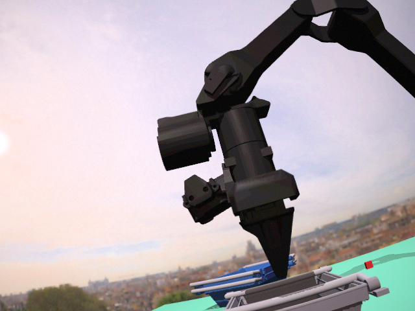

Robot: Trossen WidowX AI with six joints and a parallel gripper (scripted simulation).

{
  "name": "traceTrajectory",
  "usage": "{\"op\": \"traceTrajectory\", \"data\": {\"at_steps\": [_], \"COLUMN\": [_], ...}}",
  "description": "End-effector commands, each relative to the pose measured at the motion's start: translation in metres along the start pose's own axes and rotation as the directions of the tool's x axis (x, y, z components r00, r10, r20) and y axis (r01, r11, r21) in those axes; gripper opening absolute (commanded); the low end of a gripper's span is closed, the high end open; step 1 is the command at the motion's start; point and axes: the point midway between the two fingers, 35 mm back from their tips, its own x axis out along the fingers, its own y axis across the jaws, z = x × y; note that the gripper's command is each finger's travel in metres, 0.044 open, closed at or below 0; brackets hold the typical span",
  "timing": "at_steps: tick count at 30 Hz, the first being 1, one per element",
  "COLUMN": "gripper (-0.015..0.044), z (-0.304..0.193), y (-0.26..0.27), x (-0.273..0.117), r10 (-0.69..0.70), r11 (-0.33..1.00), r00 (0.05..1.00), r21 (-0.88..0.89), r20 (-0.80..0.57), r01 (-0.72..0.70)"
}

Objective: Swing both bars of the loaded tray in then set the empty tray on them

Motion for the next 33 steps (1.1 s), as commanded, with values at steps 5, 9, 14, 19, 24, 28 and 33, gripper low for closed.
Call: {"op": "traceTrajectory", "data": {"at_steps": [5,9,14,19,24,28,33], "gripper": [0.009,0.009,0.009,0.009,0.0011,0.0,0.0], "z": [0.0,0.0,0.0,0.0,0.0,0.0,0.0], "y": [0.0,0.0,0.0,0.0,0.0,0.0,0.0], "x": [0.0,0.0,0.0,0.0,0.0,0.0,0.0], "r10": [0.0,0.0,0.0,0.0,0.0,0.0,0.0], "r11": [1.0,1.0,1.0,1.0,1.0,1.0,1.0], "r00": [1.0,1.0,1.0,1.0,1.0,1.0,1.0], "r21": [0.0,0.0,0.0,0.0,0.0,0.0,0.0], "r20": [0.0,0.0,0.0,0.0,0.0,0.0,0.0], "r01": [0.0,0.0,0.0,0.0,0.0,0.0,0.0]}}
